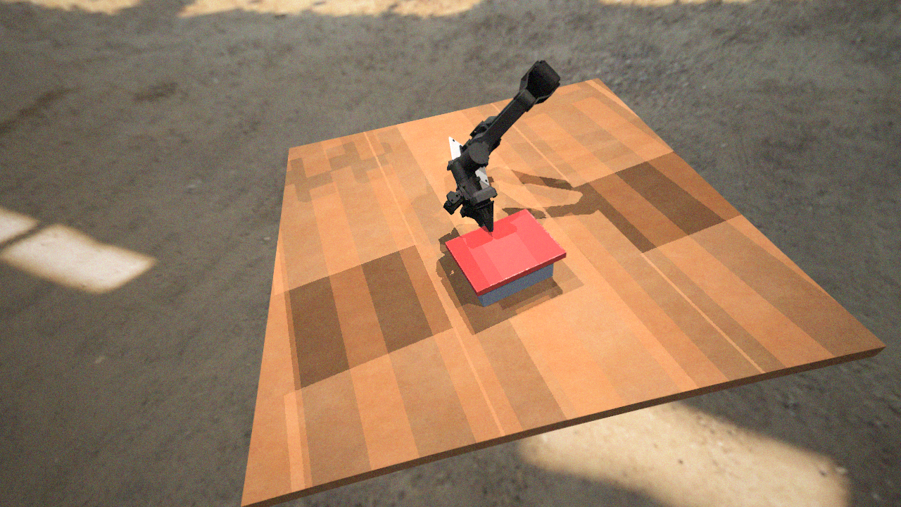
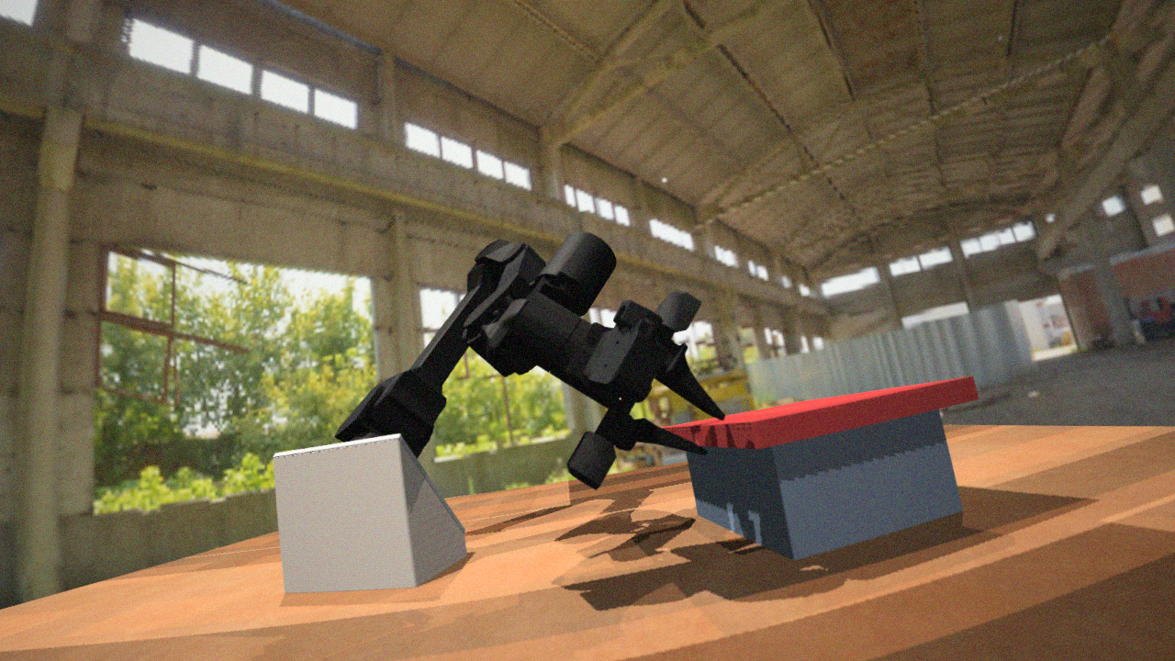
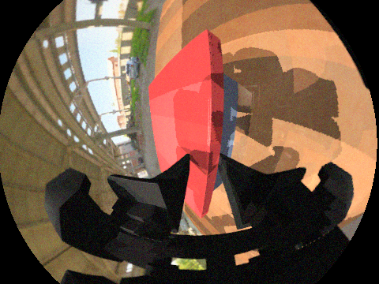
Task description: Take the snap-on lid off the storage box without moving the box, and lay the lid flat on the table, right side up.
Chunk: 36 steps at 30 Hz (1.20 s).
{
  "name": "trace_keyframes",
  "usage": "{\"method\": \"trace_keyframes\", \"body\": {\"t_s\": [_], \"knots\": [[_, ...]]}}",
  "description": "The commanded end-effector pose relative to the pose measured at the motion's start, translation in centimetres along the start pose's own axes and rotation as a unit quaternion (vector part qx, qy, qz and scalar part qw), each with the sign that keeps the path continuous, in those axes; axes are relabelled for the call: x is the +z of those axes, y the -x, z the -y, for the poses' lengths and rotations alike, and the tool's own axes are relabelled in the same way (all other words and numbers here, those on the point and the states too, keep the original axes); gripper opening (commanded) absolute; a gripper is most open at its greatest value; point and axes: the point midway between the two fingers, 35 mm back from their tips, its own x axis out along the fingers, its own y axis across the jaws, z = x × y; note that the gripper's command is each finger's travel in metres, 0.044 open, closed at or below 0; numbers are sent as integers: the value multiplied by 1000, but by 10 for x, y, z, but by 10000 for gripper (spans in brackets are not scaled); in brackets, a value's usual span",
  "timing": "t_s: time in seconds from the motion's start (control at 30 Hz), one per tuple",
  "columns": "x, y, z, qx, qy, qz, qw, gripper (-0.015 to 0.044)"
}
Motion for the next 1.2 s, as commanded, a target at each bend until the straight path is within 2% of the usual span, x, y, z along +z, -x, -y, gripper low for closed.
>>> {"method": "trace_keyframes", "body": {"t_s": [0.0, 1.17], "knots": [[0, 1, -1, 0, 1, 0, 1000, 0], [0, 6, -6, 0, 1, 0, 1000, 0]]}}
